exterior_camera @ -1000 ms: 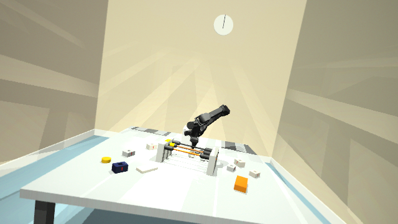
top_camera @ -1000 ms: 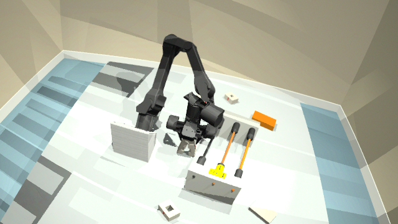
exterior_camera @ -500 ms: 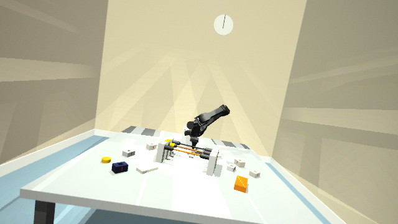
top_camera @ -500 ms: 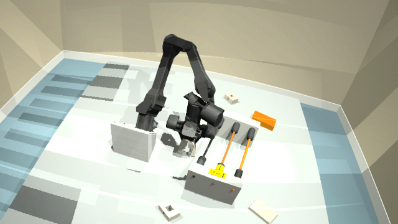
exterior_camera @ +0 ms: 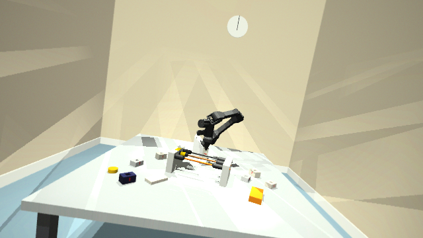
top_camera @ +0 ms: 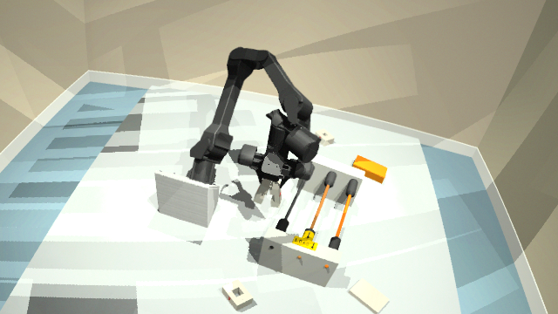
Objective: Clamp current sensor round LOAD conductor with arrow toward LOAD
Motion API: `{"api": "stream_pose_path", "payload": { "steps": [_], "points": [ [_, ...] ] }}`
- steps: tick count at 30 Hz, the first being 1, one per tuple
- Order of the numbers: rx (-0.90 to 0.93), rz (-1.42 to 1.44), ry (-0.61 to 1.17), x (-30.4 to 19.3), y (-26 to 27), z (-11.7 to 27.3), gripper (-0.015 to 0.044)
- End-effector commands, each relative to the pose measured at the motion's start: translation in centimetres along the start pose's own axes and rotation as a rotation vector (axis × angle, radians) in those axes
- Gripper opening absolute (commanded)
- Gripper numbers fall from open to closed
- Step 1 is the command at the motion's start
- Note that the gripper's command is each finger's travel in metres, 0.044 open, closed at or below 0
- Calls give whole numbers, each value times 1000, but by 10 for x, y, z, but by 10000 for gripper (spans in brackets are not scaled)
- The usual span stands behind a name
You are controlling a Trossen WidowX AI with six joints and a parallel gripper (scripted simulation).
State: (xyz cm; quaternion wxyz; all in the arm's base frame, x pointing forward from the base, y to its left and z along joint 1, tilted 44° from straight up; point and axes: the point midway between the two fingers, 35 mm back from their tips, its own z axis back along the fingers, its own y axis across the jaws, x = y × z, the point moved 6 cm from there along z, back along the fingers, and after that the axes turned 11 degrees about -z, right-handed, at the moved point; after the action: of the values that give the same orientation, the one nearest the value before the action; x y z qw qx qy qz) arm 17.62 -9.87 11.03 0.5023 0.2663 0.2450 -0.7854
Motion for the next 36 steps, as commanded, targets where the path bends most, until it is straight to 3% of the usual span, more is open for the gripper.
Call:
{"api": "stream_pose_path", "payload": {
  "steps": [1,14,36],
  "points": [
    [-3,0,0,1,2,20,0],
    [-6,38,9,0,4,57,0],
    [-1,845,6,0,44,64,0]
  ]
}}
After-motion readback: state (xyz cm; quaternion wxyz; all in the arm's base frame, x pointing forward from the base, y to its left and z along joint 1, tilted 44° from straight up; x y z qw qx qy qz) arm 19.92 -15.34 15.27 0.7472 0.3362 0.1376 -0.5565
